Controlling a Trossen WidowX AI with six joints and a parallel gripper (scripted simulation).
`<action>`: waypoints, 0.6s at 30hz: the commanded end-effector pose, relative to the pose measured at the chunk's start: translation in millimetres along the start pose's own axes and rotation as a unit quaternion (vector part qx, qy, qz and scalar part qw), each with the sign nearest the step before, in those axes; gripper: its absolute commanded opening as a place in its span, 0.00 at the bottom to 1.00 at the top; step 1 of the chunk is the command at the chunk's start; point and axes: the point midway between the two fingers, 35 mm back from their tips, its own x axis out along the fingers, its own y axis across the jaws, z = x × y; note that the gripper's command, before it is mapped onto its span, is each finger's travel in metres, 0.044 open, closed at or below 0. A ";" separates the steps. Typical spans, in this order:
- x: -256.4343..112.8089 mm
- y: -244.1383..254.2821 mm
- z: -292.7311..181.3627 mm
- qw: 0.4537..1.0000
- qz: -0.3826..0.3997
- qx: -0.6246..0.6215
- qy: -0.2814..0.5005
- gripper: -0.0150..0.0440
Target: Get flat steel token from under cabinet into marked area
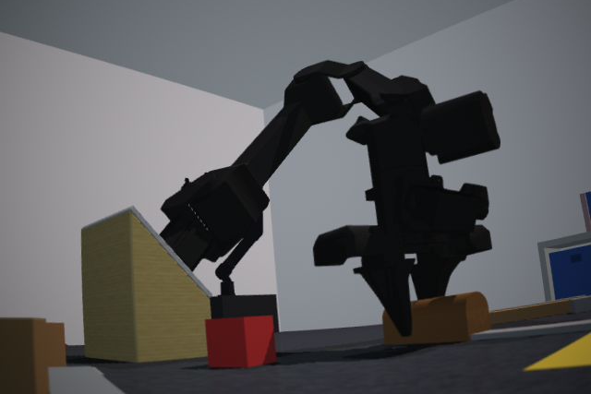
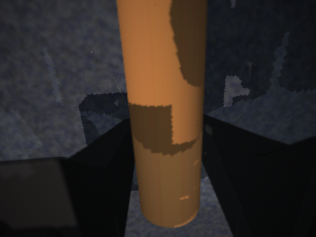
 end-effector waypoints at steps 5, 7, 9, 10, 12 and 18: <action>-0.6 3.5 -0.4 1.000 0.000 0.008 0.000 0.25; -0.9 5.4 -0.7 1.000 0.000 0.013 0.001 0.25; -1.2 7.5 -1.1 1.000 0.000 0.017 0.001 0.25; -1.4 8.5 -1.2 1.000 0.000 0.020 0.001 0.25; -1.7 10.6 -1.6 1.000 0.000 0.024 0.001 0.25; -2.6 17.3 -2.8 0.999 0.000 0.036 0.001 0.25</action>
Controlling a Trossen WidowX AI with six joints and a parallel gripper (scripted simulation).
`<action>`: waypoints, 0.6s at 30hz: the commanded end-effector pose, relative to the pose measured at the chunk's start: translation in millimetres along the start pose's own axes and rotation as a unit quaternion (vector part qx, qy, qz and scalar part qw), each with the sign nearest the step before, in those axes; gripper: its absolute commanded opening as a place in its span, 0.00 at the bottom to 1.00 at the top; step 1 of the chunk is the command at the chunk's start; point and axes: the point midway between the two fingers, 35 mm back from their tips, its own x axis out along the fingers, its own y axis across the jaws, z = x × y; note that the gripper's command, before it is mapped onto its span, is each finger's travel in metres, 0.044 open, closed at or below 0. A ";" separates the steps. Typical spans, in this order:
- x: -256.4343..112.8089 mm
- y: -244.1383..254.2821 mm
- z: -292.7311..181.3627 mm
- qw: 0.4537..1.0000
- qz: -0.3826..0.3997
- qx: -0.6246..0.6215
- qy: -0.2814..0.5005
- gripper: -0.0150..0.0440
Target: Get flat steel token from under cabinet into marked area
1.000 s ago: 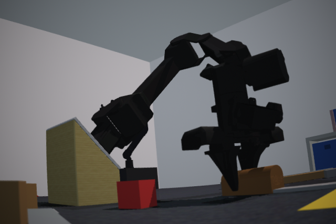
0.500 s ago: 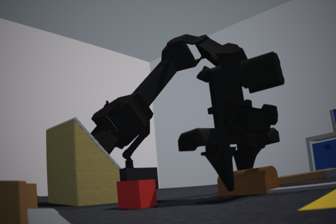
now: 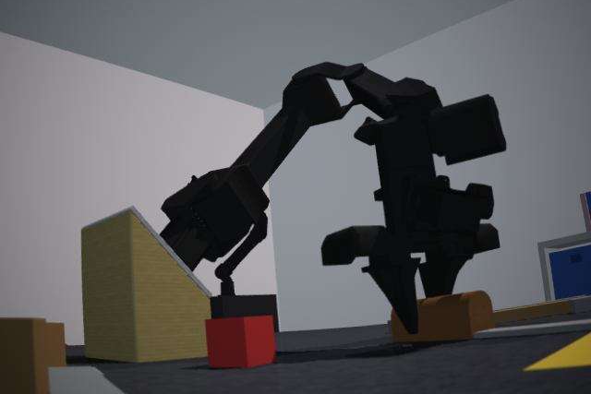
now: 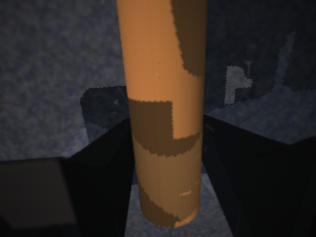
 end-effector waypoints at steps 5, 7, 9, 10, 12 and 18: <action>-2.4 12.3 -2.6 1.000 0.001 0.014 0.000 0.25; -2.5 15.3 -3.3 1.000 0.001 0.016 0.000 0.25; -2.7 18.1 -4.0 1.000 0.001 0.018 0.000 0.25; -2.8 19.5 -4.4 1.000 0.001 0.019 0.000 0.25; -2.9 22.3 -5.1 1.000 0.001 0.021 0.000 0.25; -3.3 30.9 -7.4 1.000 0.001 0.025 0.000 0.25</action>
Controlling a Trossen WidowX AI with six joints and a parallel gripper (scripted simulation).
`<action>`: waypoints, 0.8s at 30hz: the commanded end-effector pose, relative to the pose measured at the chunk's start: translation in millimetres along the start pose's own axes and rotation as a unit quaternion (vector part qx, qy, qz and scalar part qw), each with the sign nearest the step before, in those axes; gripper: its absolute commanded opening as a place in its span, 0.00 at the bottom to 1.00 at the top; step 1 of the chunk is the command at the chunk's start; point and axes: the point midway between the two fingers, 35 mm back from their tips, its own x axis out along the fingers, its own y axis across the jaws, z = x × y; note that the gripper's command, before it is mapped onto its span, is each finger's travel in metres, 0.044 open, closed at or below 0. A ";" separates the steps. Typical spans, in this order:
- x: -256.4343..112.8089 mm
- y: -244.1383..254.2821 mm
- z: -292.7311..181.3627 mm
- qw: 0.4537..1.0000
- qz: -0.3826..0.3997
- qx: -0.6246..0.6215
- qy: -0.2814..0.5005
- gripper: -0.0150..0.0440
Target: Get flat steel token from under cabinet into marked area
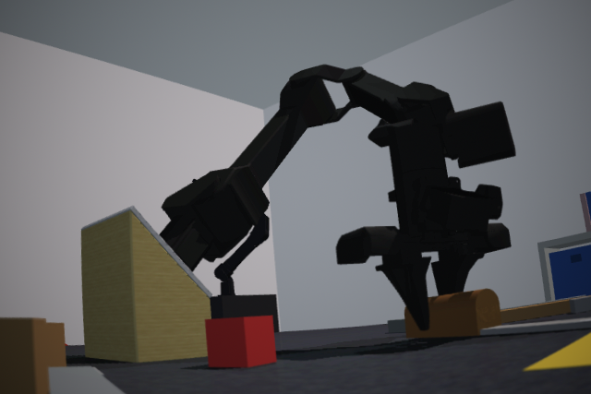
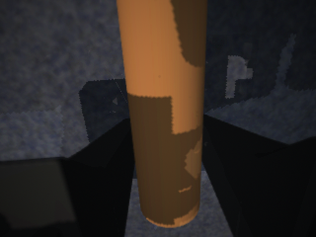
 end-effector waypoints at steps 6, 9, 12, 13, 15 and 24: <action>-2.3 17.4 -4.8 1.000 0.005 -0.003 -0.001 0.25; -2.5 21.7 -6.2 1.000 0.005 -0.003 -0.001 0.25; -2.6 25.6 -7.4 1.000 0.005 -0.003 -0.001 0.25; -2.6 26.4 -7.6 1.000 0.005 -0.002 -0.001 0.25; -2.6 27.8 -8.0 1.000 0.005 -0.002 -0.001 0.25; -0.8 23.5 -7.9 1.000 0.001 0.003 0.001 0.48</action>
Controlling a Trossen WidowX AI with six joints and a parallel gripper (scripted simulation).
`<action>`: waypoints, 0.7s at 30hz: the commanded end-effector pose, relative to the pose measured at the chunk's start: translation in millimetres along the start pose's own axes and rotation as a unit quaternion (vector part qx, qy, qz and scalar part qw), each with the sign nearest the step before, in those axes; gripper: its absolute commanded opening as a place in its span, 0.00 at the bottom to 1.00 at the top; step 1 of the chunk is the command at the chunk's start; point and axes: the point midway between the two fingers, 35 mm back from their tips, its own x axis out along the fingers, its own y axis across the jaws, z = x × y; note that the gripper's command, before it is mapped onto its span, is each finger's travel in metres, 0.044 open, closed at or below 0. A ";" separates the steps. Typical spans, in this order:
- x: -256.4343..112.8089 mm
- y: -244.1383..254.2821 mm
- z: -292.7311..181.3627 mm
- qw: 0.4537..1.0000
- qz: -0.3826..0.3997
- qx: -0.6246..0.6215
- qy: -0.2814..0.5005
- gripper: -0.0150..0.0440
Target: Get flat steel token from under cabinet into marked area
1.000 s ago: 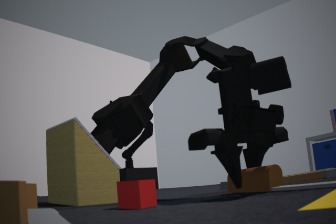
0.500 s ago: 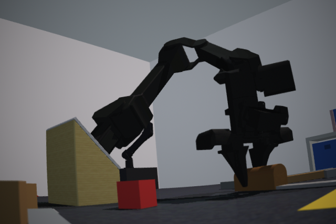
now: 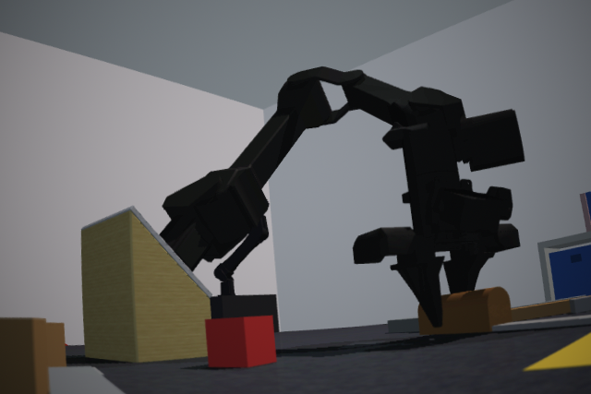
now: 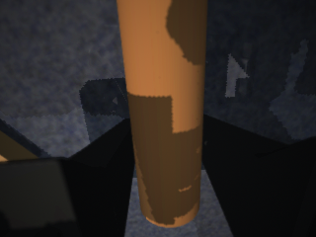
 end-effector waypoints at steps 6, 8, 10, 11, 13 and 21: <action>0.0 0.1 0.0 1.000 0.000 0.000 0.000 0.59; 0.0 0.0 0.0 1.000 0.001 0.000 0.000 0.64; 0.0 0.0 0.0 1.000 0.004 0.000 -0.001 0.71; 0.1 0.0 0.1 1.000 0.004 0.000 -0.001 0.71; 0.3 0.3 0.4 1.000 0.004 -0.001 -0.001 0.71; 0.8 0.2 0.3 1.000 0.004 -0.002 -0.001 0.71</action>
